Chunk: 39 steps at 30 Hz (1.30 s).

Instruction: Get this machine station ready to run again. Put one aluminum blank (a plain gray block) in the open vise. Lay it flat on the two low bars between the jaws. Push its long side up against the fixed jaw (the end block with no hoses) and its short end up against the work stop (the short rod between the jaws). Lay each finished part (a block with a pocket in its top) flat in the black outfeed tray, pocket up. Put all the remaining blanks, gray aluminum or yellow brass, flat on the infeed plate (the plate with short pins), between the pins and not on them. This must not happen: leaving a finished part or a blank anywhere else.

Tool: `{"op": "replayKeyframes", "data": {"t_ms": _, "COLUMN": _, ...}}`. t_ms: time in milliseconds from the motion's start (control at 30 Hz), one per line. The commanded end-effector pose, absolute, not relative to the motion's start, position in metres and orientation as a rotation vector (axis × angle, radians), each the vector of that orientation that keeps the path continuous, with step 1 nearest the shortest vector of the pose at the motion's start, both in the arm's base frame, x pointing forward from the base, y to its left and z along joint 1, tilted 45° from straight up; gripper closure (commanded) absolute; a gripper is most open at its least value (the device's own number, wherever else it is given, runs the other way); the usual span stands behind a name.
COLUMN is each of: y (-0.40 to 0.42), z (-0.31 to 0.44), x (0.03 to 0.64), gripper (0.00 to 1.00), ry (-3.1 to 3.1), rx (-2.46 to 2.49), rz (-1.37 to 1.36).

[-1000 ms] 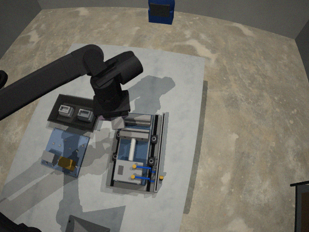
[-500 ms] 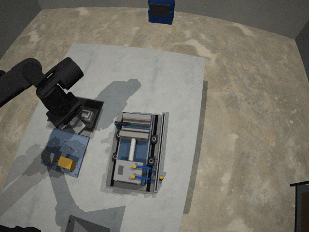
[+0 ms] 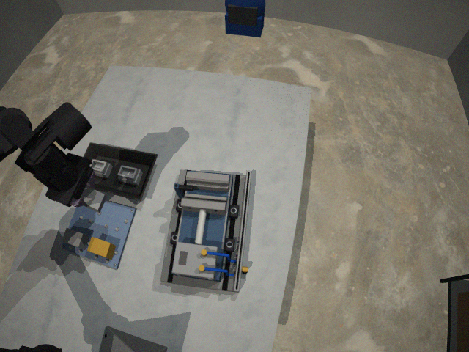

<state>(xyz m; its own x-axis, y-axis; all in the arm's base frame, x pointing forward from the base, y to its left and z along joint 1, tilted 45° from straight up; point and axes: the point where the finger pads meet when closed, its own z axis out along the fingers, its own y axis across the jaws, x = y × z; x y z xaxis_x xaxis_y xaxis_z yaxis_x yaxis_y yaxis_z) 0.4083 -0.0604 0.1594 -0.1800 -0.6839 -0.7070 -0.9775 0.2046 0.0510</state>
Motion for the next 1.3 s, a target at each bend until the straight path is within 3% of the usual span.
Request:
{"op": "replayKeyframes", "data": {"t_ms": 0, "y": -0.066, "z": 0.168, "x": 0.409, "gripper": 1.00, "ry": 1.872, "rx": -1.584, "rz": 0.630}}
{"op": "replayKeyframes", "data": {"t_ms": 1267, "y": -0.073, "z": 0.177, "x": 0.422, "gripper": 1.00, "ry": 1.868, "rx": -1.585, "rz": 0.592}}
